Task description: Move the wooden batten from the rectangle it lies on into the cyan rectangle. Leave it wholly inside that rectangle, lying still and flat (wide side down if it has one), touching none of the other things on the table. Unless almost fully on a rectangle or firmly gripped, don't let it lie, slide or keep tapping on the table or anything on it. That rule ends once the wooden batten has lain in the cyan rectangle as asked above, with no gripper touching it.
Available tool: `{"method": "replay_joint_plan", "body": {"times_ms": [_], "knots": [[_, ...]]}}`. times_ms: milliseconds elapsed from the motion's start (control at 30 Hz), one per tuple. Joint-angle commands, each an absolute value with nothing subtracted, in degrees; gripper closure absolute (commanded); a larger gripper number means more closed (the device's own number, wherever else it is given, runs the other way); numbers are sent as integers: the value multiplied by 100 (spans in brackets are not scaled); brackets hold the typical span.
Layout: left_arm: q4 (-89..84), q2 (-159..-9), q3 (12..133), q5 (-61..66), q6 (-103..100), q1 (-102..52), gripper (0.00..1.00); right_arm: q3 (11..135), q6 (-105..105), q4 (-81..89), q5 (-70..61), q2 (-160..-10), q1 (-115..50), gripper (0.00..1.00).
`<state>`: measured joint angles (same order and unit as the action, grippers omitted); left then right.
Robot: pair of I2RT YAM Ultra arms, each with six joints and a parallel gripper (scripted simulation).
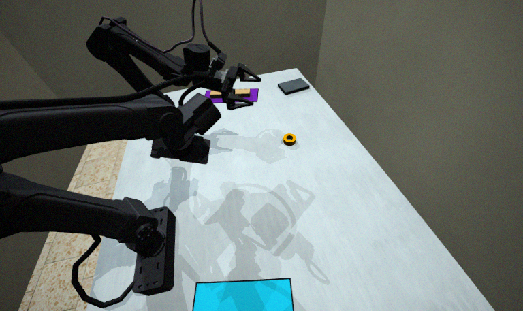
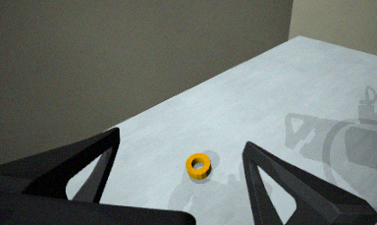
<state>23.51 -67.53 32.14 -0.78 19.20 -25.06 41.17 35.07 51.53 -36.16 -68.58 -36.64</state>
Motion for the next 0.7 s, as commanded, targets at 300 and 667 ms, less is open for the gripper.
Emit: {"method": "replay_joint_plan", "body": {"times_ms": [300, 667], "knots": [[2304, -6714, 3263, -78, 1914, -2505, 0, 4183, 3518, 5150, -3693, -6807, -3664, 0], [2077, -6661, 3179, -206, 1764, -2464, 0, 4139, 3507, 5146, -3623, -6848, -3664, 0]]}}
